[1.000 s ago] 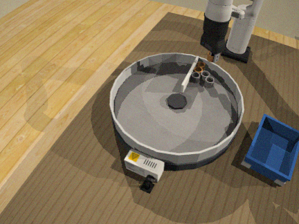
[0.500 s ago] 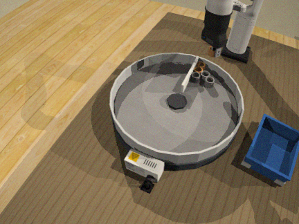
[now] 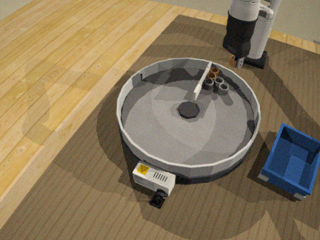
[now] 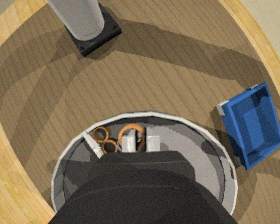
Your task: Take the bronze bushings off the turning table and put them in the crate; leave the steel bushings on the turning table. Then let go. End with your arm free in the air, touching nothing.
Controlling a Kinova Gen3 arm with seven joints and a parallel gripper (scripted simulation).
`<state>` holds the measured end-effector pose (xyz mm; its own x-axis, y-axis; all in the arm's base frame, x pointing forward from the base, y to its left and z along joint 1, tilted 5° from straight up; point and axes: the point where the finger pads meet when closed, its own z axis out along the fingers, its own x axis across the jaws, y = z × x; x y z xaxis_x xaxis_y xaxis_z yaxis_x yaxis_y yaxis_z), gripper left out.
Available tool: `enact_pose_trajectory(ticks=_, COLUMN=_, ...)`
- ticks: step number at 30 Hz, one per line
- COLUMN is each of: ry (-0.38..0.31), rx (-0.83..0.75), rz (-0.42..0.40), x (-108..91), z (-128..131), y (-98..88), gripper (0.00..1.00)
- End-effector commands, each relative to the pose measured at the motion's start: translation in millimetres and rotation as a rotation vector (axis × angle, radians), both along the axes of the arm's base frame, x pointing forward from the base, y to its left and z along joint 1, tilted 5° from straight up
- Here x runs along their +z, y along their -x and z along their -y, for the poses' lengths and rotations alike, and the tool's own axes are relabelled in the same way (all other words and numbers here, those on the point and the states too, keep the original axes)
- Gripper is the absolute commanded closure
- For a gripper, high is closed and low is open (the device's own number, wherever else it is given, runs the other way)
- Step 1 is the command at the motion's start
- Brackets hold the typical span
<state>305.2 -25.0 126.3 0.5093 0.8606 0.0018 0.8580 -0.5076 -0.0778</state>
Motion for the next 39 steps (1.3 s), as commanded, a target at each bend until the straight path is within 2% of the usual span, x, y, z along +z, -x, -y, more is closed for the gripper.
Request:
enact_pose_trajectory(ticks=1, ry=-0.003, rx=0.036, rz=-0.001, x=-1.2, z=-14, y=-5.1, gripper=1.00)
enact_pose_trajectory(ticks=11, ry=-0.003, rx=0.036, rz=-0.001, x=-1.2, z=-14, y=-5.1, gripper=1.00)
enact_pose_trajectory(ticks=16, ry=-0.002, rx=0.036, rz=0.000, x=-0.7, z=-58, y=-28.5, gripper=1.00)
enact_pose_trajectory(ticks=28, ry=-0.002, rx=0.036, rz=0.000, x=-0.7, z=-58, y=-28.5, gripper=1.00)
enact_pose_trajectory(ticks=33, ry=-0.002, rx=0.035, rz=0.001, x=-0.1, z=-103, y=-51.9, gripper=1.00)
enact_pose_trajectory(ticks=39, ry=-0.002, rx=0.035, rz=0.001, x=-0.1, z=-103, y=-51.9, gripper=1.00)
